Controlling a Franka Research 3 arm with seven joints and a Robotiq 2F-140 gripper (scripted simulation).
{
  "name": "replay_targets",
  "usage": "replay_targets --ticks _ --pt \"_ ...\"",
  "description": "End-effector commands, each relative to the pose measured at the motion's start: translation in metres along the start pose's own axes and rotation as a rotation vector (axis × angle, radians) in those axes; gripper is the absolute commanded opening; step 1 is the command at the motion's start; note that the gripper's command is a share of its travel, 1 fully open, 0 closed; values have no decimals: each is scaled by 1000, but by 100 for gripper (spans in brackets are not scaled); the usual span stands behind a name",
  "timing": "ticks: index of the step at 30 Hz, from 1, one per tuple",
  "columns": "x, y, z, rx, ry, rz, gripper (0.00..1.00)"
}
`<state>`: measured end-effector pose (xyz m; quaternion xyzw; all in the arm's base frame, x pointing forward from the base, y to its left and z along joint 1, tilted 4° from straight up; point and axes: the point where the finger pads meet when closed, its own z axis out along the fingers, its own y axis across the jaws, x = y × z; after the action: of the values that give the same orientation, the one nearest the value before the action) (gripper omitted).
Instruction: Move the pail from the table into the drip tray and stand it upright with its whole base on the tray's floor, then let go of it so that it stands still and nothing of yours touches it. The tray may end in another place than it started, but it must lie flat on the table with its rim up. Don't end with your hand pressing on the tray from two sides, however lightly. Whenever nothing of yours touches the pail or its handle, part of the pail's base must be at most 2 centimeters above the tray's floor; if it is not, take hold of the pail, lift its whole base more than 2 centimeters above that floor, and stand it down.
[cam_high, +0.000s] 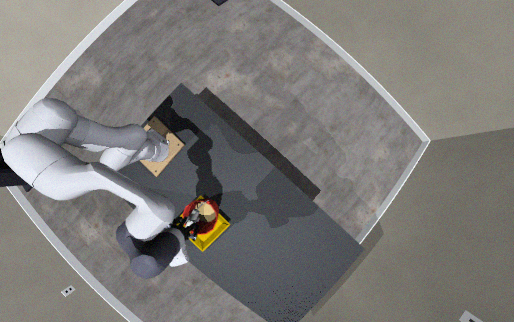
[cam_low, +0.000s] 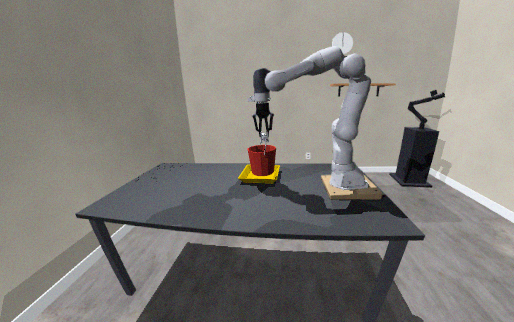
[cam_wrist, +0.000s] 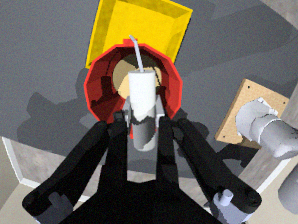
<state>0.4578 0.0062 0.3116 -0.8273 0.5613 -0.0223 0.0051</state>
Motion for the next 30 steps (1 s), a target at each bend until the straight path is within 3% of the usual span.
replay_targets --ticks 1,14,30 --pt "11 -4 -6 15 9 -41 0" --pt "51 -4 -6 15 9 -41 0" --pt "81 -3 -6 15 9 -41 0"
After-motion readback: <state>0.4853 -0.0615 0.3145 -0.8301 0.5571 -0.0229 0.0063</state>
